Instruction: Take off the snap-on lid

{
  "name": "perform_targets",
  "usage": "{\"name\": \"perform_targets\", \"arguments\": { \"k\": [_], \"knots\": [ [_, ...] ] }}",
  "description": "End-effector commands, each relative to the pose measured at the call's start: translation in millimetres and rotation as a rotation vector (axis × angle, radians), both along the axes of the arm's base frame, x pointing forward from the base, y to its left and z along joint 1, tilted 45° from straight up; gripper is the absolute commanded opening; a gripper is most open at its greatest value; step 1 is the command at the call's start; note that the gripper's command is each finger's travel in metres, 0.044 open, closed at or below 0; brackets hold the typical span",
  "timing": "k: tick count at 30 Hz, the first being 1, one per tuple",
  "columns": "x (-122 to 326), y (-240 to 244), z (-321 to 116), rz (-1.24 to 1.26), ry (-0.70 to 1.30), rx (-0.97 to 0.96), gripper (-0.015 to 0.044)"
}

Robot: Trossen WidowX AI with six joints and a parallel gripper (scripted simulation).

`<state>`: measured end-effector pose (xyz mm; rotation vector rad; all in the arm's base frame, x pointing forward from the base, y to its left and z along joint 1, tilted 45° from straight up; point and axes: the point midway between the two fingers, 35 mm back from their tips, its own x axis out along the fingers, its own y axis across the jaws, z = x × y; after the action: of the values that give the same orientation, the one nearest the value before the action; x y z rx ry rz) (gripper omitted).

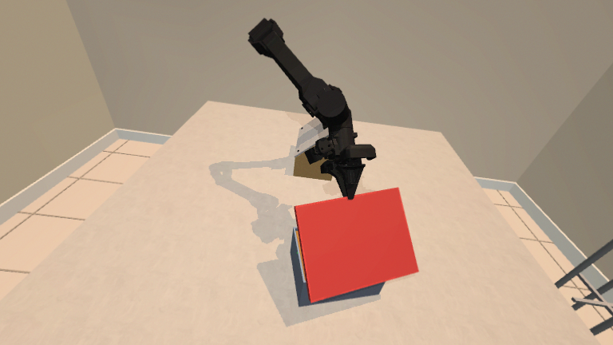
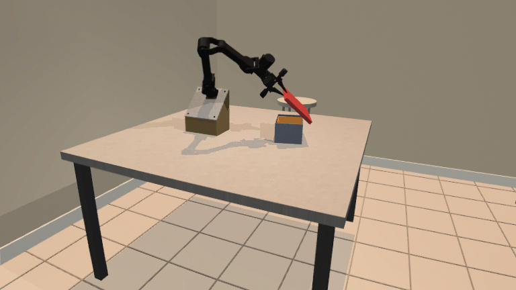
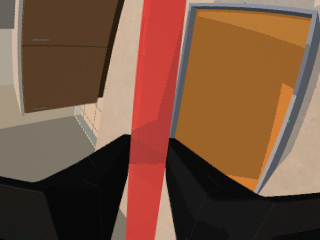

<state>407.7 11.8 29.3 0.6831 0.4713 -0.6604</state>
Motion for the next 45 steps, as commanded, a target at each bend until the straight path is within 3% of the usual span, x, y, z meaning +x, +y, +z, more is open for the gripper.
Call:
{"name": "perform_targets", "arguments": {
  "k": [1, 45],
  "knots": [
    [3.7, 3.4, 6.8, 0.001, -0.020, 0.008, 0.0000],
    [-26.6, 60.0, -55.7, 0.001, -0.020, 0.013, 0.0000]
  ]
}}
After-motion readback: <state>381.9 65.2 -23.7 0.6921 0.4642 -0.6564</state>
